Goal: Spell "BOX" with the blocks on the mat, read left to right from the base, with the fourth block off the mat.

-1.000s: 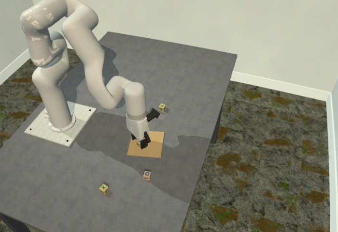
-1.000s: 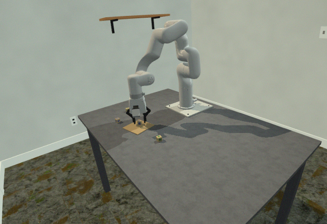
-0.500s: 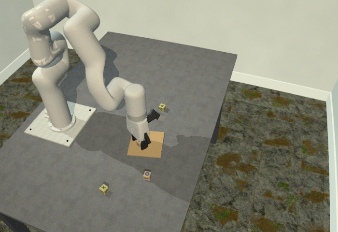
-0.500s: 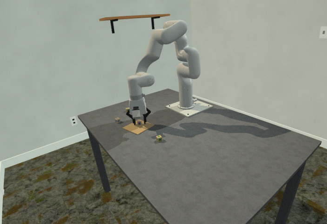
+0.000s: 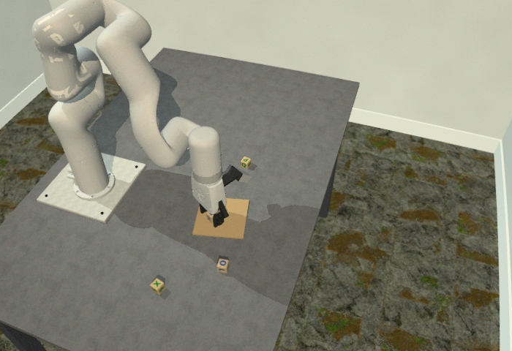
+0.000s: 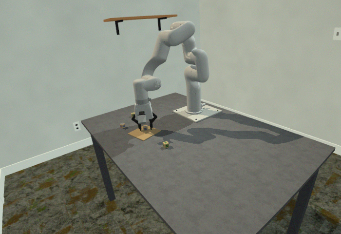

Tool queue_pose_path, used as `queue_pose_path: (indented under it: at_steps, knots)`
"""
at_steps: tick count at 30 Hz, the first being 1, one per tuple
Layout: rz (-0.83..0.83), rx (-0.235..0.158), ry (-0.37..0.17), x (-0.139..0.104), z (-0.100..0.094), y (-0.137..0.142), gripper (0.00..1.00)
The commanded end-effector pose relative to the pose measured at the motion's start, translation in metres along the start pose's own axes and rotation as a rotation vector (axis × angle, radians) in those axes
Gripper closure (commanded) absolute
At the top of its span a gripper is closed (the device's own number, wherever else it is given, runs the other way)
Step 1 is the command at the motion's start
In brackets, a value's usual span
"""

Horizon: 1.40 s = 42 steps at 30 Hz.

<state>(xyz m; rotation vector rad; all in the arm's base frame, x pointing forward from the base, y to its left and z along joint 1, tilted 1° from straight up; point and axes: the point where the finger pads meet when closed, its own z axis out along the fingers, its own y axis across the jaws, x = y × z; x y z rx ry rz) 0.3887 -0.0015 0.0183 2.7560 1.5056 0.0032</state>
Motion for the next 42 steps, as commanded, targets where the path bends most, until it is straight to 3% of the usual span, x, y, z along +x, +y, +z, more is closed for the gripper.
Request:
queue_pose_path:
  at_steps: [1, 11, 12, 28, 29, 42]
  knots:
    - [0.000, -0.003, 0.002, 0.0007, -0.0010, 0.0011, 0.37]
    - [0.000, -0.003, 0.002, 0.0007, -0.0010, 0.0011, 0.37]
    - [0.000, -0.003, 0.002, 0.0007, -0.0010, 0.0011, 0.58]
    - [0.000, -0.003, 0.002, 0.0007, -0.0010, 0.0011, 0.58]
    - [0.000, -0.003, 0.002, 0.0007, -0.0010, 0.0011, 0.79]
    - [0.000, -0.003, 0.002, 0.0007, -0.0010, 0.0011, 0.79]
